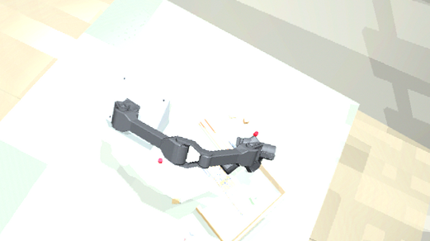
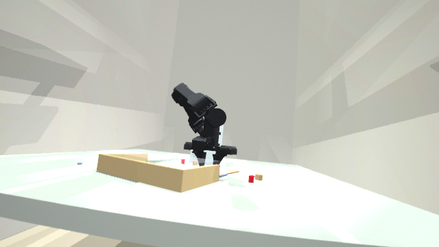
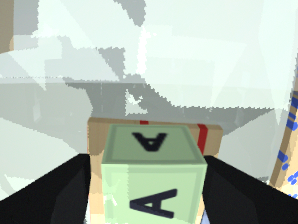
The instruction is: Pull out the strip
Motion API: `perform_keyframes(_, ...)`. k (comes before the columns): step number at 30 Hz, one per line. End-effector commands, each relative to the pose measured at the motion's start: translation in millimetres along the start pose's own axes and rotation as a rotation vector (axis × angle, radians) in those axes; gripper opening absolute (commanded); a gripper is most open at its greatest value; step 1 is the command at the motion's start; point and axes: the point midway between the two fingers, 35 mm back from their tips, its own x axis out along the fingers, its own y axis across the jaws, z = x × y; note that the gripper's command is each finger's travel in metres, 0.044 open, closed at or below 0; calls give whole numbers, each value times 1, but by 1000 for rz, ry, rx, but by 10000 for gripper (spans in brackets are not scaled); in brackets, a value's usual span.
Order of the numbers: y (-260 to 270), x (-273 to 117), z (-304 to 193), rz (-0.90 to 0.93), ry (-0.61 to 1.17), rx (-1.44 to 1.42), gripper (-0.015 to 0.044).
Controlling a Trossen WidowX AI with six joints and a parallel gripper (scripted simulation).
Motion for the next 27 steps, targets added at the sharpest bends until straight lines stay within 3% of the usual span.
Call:
perform_keyframes(1,0,0,0,1,-1,1,165)
perform_keyframes(9,0,0,0,1,-1,1,111)
perform_keyframes(13,-1,-2,-1,1,0,1,6)
perform_keyframes(27,-20,-31,-34,-2,2,-6,0)
